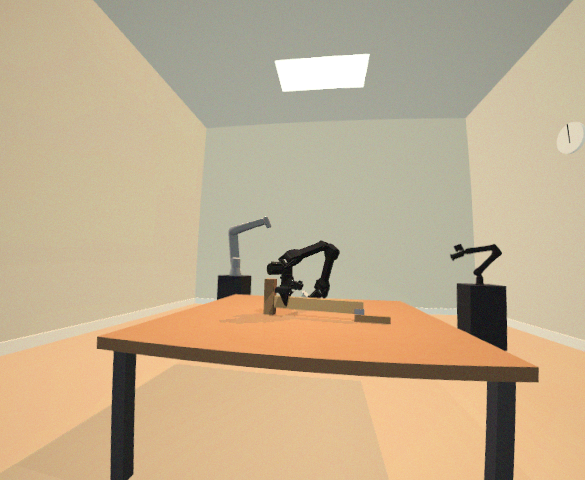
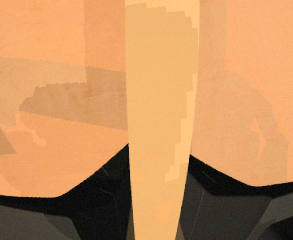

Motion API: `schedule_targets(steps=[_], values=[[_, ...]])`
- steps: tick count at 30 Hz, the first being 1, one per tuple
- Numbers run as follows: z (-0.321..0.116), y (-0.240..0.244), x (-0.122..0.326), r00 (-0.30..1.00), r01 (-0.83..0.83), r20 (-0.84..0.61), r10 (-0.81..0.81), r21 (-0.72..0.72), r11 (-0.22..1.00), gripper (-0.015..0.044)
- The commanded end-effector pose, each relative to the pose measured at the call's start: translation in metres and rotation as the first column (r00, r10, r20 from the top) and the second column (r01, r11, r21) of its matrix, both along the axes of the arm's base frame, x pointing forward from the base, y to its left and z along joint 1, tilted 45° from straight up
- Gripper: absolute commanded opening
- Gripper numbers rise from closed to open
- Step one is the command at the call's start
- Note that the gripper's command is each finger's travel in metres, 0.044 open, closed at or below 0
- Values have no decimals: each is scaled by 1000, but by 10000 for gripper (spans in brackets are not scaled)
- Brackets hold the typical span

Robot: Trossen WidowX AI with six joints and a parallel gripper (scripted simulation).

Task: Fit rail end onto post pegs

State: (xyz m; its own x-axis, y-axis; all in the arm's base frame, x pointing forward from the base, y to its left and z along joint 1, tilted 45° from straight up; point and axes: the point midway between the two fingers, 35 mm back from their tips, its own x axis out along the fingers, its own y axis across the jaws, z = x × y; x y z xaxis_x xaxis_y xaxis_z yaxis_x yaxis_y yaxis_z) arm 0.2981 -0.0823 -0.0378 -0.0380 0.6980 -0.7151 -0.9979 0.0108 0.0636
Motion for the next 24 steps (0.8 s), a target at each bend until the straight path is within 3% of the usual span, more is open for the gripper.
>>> schedule_targets(steps=[1,13,24], values=[[0,0,0,1000,0,0,0,-1,1000,131],[0,0,0,1000,0,0,0,-1,1000,440],[42,1,2,1000,3,8,-3,-10,1000,440]])
